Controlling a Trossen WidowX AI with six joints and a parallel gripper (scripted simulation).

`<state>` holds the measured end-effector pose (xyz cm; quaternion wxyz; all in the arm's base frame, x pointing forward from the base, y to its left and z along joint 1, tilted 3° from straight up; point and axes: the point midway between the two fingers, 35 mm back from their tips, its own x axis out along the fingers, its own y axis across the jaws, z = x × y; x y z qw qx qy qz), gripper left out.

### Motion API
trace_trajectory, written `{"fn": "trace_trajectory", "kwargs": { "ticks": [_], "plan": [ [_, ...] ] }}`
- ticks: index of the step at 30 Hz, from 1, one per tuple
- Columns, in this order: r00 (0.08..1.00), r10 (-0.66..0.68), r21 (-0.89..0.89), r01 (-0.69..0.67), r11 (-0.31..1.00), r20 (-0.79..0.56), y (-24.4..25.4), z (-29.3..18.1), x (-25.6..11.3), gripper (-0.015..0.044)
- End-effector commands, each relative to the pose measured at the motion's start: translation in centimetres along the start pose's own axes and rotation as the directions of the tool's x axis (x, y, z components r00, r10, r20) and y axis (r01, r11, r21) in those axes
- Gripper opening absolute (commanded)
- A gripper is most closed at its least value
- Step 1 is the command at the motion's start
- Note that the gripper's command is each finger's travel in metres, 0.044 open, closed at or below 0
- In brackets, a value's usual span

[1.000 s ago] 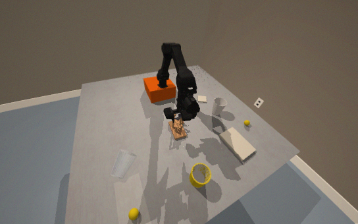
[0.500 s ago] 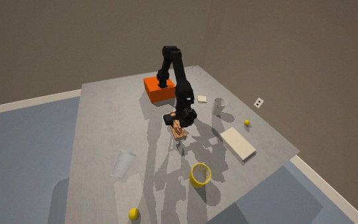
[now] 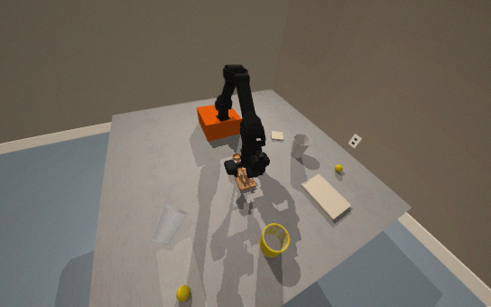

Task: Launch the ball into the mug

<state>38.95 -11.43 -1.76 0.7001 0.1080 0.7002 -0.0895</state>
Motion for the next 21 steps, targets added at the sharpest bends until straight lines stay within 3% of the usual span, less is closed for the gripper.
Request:
{"fn": "trace_trajectory", "kwargs": {
  "ticks": [1,20,21],
  "plan": [
    [1.000,0.006,-0.003,-0.006,1.000,-0.001,0.1,-0.1,0.7,0.0440],
    [1.000,0.006,-0.003,-0.006,1.000,-0.002,0.1,-0.2,3.5,0.0440],
    [1.000,0.000,-0.002,0.000,1.000,0.000,0.0,-0.1,3.2,0.0414]
  ]
}}
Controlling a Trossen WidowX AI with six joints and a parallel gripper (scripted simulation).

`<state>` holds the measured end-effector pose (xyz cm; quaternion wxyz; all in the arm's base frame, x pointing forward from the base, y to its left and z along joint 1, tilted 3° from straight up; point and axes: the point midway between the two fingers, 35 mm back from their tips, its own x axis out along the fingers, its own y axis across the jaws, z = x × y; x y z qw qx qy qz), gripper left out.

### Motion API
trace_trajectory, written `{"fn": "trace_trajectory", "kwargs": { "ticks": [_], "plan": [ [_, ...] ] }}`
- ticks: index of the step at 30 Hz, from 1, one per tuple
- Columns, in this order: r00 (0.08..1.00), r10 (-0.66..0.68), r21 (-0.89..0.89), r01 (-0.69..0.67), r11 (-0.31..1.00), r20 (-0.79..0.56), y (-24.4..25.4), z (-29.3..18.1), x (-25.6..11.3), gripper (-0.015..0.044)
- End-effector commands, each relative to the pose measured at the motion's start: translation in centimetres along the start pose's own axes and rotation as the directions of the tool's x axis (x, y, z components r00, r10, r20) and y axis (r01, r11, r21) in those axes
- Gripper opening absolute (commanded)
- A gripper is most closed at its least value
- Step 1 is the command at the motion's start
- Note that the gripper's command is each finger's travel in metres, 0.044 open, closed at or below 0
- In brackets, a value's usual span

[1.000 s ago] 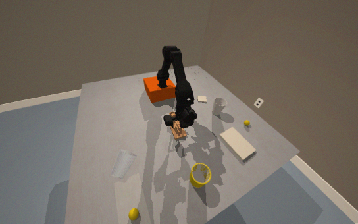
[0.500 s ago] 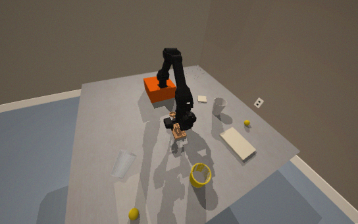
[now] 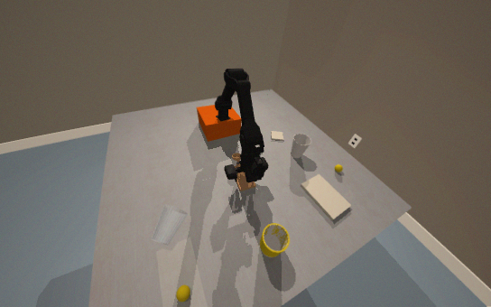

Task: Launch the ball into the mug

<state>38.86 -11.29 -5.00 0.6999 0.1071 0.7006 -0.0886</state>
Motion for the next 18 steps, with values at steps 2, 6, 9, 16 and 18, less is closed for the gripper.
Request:
{"fn": "trace_trajectory", "kwargs": {
  "ticks": [2,6,9,16,18],
  "plan": [
    [1.000,0.000,0.000,0.000,1.000,0.001,0.0,0.0,-0.1,0.0361],
    [1.000,0.000,0.000,0.000,1.000,0.001,0.0,0.0,-0.1,0.0256],
    [1.000,0.000,0.000,0.000,1.000,0.001,0.0,0.0,-0.1,0.0177],
    [1.000,0.000,0.000,0.000,1.000,0.001,0.0,0.0,-0.1,0.0111],
    [1.000,0.001,0.000,-0.001,1.000,0.001,0.0,0.1,-1.2,0.0059]
  ]
}}
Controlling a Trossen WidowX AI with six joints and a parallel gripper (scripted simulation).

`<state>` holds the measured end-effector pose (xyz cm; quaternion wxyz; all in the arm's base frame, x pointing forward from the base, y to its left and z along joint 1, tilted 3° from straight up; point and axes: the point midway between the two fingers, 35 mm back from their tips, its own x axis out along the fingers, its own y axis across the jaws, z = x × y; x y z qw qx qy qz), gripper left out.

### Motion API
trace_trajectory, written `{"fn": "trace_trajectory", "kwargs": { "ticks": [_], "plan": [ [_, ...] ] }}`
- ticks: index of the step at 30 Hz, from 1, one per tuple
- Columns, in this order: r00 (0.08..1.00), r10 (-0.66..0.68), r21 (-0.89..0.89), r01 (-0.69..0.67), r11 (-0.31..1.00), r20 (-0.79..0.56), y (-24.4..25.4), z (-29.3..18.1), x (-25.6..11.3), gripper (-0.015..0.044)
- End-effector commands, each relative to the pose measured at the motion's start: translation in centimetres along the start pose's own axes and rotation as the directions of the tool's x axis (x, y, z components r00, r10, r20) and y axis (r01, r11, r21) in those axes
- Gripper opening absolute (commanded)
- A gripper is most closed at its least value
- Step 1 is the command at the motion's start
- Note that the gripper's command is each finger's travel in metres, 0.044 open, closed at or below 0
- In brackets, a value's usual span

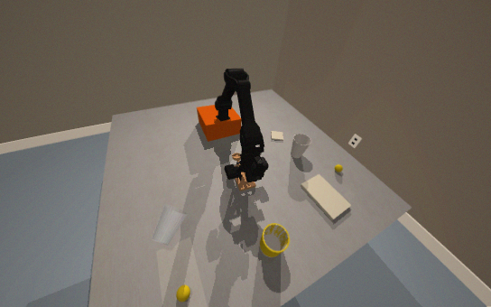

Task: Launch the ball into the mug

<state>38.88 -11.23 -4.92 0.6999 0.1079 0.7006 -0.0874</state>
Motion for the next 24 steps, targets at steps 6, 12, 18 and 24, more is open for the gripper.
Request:
{"fn": "trace_trajectory", "kwargs": {
  "ticks": [6,12,18,24],
  "plan": [
    [1.000,0.000,0.000,0.000,1.000,0.000,0.0,0.0,-4.9,0.0000],
    [1.000,0.002,-0.002,-0.002,1.000,0.000,0.1,0.2,-4.5,0.0000],
    [1.000,0.002,-0.002,-0.002,1.000,0.000,0.1,0.3,-3.5,0.0000],
    [1.000,0.002,-0.002,-0.002,1.000,0.000,0.1,0.3,-2.5,0.0000]
  ]
}}
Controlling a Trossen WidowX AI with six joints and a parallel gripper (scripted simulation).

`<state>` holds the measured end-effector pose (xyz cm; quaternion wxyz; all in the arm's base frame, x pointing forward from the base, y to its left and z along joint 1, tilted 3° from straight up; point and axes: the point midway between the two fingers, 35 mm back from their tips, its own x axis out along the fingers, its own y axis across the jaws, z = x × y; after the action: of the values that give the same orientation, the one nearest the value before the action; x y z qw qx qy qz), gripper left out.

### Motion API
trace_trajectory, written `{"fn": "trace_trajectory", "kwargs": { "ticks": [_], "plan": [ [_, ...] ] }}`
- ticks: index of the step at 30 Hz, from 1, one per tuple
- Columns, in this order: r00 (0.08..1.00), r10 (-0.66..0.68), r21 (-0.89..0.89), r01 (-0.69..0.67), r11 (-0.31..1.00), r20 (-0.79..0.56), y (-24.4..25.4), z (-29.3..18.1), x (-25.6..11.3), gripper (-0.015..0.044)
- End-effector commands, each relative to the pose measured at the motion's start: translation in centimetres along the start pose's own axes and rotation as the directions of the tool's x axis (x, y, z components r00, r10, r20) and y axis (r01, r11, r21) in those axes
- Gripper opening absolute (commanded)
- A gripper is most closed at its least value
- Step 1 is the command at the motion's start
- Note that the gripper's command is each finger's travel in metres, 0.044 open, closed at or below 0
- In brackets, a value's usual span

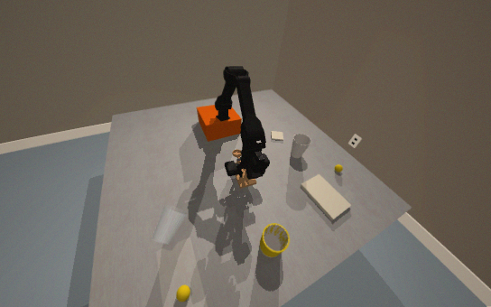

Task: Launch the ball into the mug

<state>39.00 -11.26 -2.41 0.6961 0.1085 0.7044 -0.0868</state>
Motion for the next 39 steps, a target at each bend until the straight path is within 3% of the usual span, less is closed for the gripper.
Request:
{"fn": "trace_trajectory", "kwargs": {
  "ticks": [1,21,35,38,39],
  "plan": [
    [1.000,0.002,-0.002,-0.002,1.000,0.011,0.1,0.2,0.2,0.0000],
    [1.000,0.000,-0.003,0.000,1.000,0.000,0.0,0.0,2.4,0.0000],
    [1.000,0.000,-0.003,0.000,1.000,0.000,0.0,0.0,2.1,0.0367],
    [1.000,0.000,-0.002,0.000,1.000,0.000,0.0,0.2,-1.7,0.0440],
    [1.000,0.000,-0.002,0.000,1.000,0.000,0.0,0.2,-3.5,0.0440]
  ]
}}
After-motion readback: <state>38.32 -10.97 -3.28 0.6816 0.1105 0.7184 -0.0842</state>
